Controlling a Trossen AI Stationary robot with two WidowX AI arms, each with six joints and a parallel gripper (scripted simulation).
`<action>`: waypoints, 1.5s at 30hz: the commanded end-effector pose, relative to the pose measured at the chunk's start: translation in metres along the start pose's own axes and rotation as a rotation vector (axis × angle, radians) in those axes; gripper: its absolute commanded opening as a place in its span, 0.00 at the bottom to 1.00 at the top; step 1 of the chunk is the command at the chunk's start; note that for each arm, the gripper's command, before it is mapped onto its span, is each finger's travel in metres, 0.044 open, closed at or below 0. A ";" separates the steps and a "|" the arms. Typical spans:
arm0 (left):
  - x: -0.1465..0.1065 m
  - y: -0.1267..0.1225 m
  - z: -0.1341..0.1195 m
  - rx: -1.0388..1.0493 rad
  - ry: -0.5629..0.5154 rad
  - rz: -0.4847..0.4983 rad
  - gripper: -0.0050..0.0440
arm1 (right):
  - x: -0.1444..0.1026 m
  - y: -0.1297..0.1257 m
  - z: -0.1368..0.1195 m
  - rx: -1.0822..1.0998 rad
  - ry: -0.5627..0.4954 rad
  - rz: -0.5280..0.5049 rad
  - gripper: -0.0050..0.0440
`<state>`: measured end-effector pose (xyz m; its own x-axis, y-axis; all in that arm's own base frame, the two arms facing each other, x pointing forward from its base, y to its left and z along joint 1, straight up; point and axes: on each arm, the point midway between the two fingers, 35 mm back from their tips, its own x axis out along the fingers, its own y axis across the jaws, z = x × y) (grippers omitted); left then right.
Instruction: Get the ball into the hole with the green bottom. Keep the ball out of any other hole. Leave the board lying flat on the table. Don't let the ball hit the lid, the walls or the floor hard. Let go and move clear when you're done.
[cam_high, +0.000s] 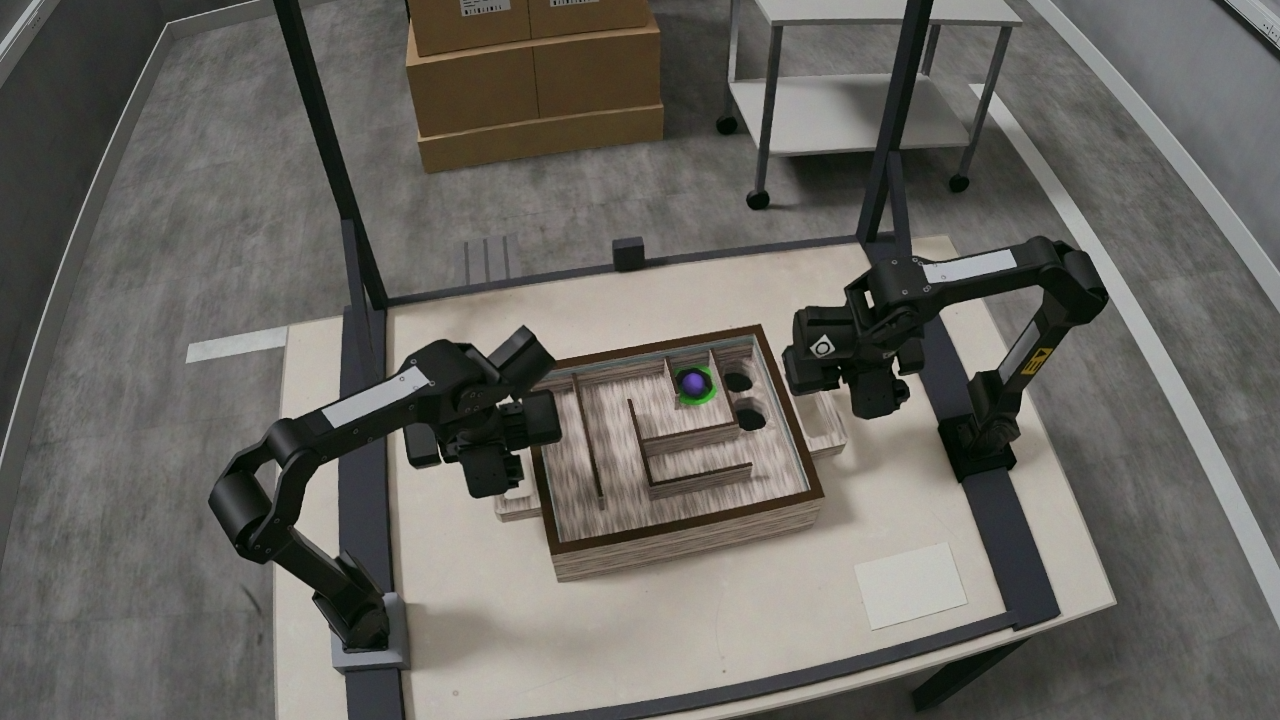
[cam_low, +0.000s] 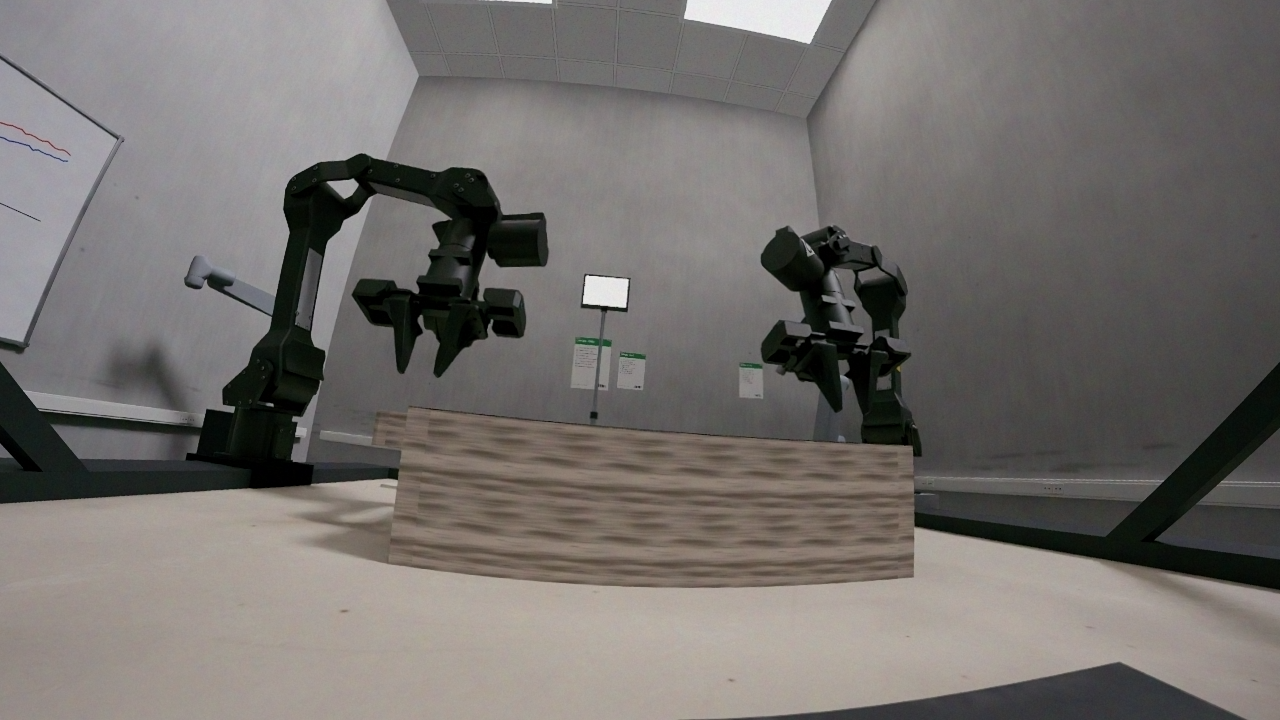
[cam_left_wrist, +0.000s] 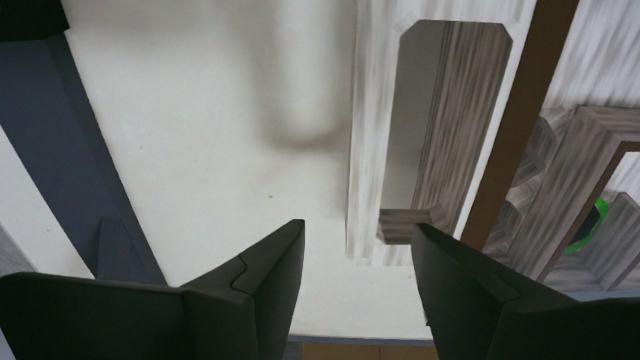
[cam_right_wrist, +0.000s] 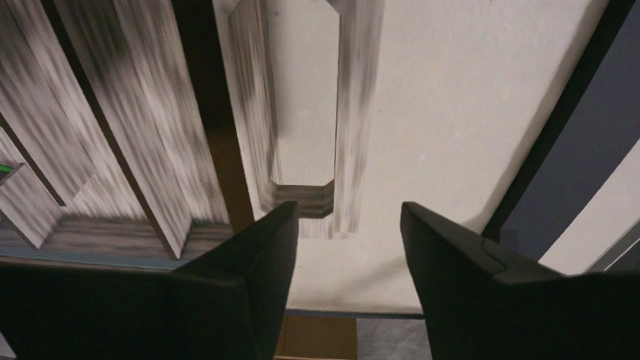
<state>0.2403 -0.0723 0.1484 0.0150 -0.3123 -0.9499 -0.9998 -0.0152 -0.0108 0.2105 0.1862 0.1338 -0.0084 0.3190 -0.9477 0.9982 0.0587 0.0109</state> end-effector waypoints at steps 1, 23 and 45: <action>-0.004 -0.003 0.002 0.051 -0.006 -0.055 0.46 | -0.007 0.006 0.002 -0.046 0.016 0.057 0.46; -0.046 -0.070 0.013 0.808 -0.296 -0.633 0.46 | -0.073 0.088 0.040 -0.775 -0.154 0.692 0.46; -0.143 -0.090 0.015 1.350 -1.057 -1.038 0.46 | -0.189 0.110 0.100 -1.303 -1.026 1.082 0.46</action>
<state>0.3311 -0.0179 0.2650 0.9507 -0.0894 -0.2969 -0.0254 0.9319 -0.3619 0.3303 0.0515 0.2680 0.9451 0.1803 -0.2726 -0.0452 0.8981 0.4374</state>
